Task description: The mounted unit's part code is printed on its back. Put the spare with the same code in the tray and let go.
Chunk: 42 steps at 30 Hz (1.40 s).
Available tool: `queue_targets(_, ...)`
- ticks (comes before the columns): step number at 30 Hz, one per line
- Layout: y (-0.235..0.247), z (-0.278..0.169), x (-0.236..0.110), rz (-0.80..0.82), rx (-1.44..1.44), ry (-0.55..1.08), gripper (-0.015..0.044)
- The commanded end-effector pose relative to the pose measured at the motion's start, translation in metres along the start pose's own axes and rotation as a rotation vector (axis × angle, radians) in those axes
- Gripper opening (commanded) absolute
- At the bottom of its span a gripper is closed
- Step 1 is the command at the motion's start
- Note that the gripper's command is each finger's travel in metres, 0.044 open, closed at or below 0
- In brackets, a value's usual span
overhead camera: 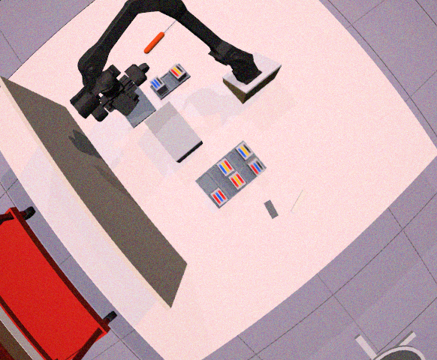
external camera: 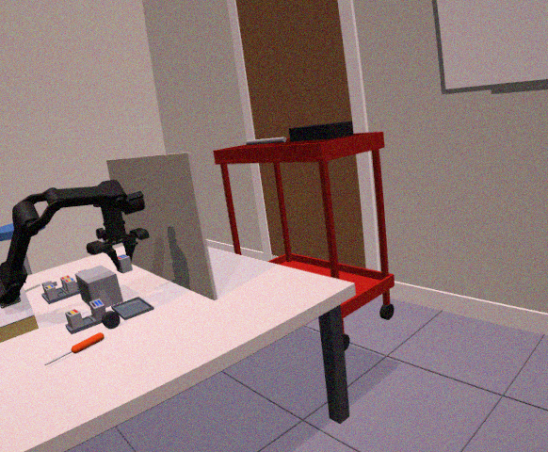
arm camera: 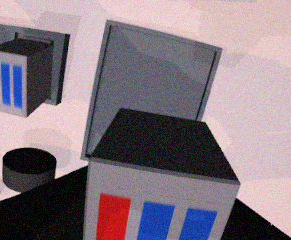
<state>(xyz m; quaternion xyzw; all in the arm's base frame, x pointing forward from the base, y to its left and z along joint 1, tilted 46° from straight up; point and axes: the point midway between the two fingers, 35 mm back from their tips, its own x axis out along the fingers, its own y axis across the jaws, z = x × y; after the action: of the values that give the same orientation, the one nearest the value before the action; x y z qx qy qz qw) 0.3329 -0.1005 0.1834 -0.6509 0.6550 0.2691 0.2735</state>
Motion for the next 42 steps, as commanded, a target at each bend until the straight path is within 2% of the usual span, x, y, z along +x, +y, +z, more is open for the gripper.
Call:
queue_targets(1, 0.000, 0.000, 0.005, 0.003, -0.004, 0.003, 0.0000)
queue_targets(42, -0.002, 0.000, 0.041, 0.002, -0.003, 0.001, 0.0000)
